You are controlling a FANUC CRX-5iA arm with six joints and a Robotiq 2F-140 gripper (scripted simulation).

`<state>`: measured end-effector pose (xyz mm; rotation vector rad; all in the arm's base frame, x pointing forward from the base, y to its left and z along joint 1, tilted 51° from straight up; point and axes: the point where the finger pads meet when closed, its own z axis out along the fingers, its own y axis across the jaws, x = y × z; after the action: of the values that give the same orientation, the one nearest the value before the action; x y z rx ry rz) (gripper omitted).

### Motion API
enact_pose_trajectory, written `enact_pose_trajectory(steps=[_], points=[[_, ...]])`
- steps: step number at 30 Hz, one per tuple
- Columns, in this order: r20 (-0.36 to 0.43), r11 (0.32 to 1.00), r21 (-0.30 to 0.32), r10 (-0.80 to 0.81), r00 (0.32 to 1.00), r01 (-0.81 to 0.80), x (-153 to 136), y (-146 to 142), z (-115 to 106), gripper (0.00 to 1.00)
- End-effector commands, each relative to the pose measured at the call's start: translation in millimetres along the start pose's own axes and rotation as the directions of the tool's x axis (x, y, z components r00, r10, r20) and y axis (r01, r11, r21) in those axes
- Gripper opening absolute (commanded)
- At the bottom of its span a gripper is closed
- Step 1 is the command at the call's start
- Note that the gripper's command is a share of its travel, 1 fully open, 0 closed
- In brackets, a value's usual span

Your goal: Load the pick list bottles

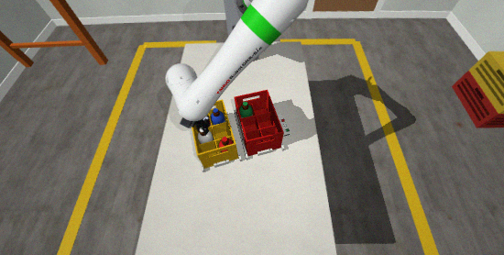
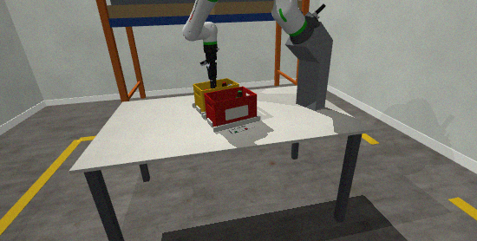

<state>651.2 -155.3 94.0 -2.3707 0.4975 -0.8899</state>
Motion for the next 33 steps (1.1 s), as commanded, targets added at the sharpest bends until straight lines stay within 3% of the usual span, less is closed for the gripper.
enact_pose_trajectory(steps=[1, 33], points=[[-0.001, 1.0, -0.001, 0.0, 1.0, 0.0, 1, 0, -1, 0.1], [-0.001, 1.0, -0.001, 0.0, 1.0, 0.0, 1, 0, -47, 0.1]])
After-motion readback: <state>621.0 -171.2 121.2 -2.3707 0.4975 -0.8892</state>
